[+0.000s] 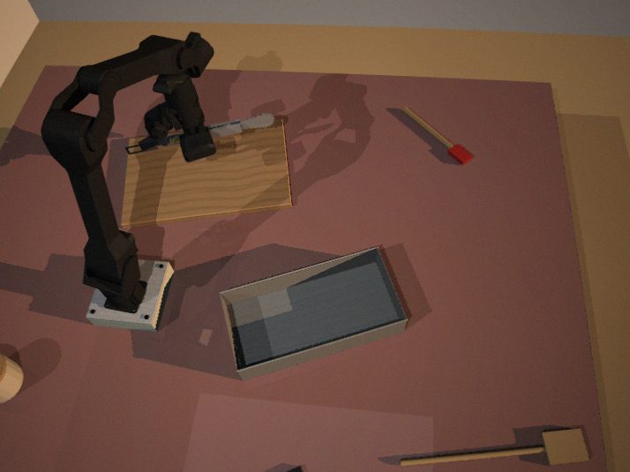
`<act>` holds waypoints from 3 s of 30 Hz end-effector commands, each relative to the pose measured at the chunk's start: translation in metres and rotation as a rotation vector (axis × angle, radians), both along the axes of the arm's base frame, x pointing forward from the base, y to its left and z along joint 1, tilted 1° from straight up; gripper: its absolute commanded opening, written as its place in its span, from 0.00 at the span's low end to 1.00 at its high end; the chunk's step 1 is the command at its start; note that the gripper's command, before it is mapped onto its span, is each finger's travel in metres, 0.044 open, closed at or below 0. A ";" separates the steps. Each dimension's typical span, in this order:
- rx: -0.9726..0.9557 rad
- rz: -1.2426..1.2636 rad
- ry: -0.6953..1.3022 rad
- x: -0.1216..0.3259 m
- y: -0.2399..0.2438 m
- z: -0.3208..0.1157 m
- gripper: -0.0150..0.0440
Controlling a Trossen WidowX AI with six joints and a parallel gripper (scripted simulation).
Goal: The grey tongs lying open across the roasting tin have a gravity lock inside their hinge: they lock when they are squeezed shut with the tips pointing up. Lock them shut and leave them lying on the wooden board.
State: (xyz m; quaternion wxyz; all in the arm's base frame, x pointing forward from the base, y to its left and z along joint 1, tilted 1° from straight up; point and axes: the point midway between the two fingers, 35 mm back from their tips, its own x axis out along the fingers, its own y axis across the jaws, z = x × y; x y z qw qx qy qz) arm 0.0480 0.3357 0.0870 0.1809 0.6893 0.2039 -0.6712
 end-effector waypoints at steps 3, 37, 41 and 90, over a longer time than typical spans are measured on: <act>-0.001 0.003 0.002 0.000 -0.001 -0.010 0.00; -0.003 0.000 0.000 0.000 -0.004 -0.036 0.53; -0.003 0.000 0.000 0.000 -0.004 -0.036 0.71; 0.009 0.017 0.022 -0.141 -0.055 0.121 1.00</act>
